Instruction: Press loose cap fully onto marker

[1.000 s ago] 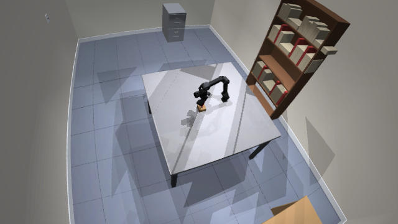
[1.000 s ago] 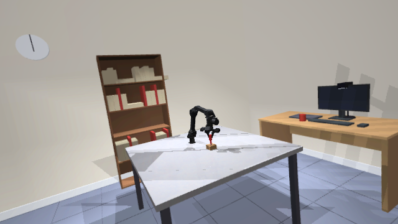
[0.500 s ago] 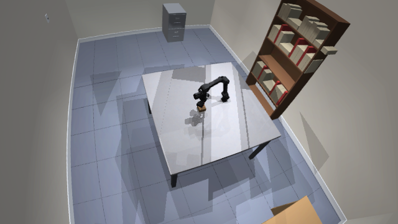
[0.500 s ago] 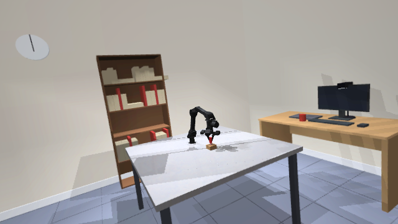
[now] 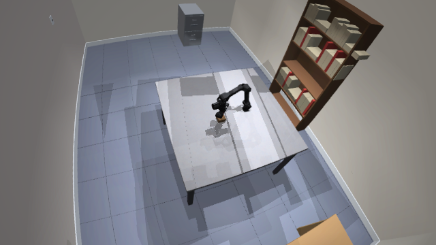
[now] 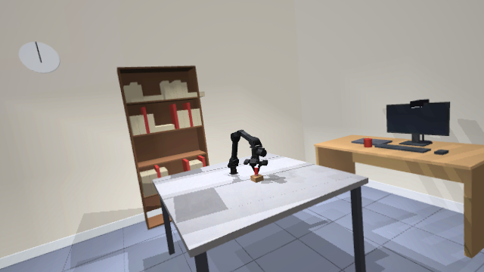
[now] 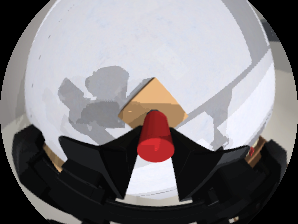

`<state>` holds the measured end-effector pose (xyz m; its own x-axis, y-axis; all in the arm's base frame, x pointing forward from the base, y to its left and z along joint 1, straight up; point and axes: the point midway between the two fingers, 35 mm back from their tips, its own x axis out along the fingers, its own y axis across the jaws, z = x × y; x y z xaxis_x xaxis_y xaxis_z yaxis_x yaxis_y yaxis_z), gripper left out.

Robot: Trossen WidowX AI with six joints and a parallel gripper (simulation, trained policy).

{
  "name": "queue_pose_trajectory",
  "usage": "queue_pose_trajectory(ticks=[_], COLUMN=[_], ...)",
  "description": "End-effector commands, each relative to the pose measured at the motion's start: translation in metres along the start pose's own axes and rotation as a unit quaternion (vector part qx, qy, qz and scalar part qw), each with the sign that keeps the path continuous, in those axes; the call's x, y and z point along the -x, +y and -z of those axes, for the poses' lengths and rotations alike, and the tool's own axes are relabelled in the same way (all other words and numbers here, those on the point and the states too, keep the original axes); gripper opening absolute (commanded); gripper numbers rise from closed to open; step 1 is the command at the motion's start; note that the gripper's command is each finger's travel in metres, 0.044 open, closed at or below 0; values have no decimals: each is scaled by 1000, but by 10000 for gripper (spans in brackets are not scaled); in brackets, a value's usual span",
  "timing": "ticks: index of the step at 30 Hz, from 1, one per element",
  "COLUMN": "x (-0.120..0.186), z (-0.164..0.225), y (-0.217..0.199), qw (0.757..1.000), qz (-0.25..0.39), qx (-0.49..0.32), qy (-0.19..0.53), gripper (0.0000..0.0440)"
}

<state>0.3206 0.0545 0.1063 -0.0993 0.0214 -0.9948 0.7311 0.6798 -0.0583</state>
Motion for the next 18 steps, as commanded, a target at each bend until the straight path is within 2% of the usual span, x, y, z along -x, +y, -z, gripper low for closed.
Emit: queue_pose_trajectory(ticks=[1,18], x=[-16,-22], z=[1,-4], y=[-4,-7], qw=[1000,999], qz=[18,20], qx=[11,39], qy=[9,-4], gripper=[42,63])
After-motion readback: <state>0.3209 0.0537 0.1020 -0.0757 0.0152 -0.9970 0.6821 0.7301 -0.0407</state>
